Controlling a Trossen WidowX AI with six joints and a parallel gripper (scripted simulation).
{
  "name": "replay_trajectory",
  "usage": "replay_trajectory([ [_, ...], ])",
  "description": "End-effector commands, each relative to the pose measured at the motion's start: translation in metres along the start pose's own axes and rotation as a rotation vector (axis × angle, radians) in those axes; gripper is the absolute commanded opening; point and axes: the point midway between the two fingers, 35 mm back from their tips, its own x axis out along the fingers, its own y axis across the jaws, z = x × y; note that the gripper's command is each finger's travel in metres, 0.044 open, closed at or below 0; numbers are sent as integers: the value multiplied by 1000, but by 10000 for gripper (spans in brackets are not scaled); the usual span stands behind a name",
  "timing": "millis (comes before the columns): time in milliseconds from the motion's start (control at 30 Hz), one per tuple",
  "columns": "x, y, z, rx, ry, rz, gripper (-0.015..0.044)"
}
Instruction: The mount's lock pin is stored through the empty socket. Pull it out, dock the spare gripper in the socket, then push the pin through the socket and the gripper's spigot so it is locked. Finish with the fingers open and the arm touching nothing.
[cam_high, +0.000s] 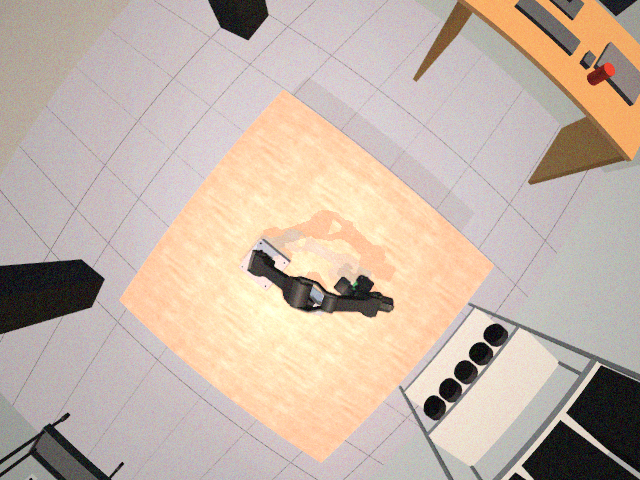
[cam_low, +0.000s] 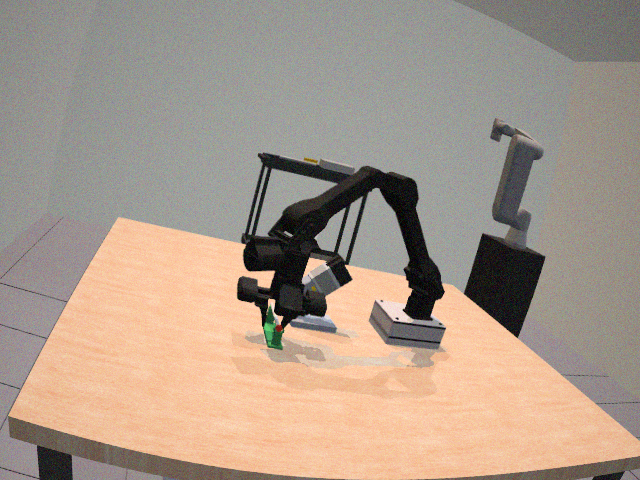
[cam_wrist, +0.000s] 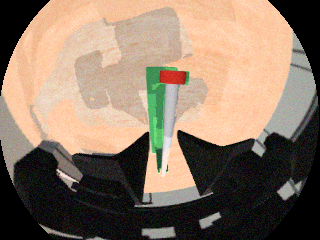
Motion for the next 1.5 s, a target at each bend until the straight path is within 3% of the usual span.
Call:
replay_trajectory([
  [0,5,1,-1,-6,9,6,180],
  [200,5,1,-1,-6,9,6,180],
  [433,5,1,-1,-6,9,6,0],
  [800,1,1,-1,-6,9,6,0],
  [1467,-63,1,-18,-6,9,6,0],
])
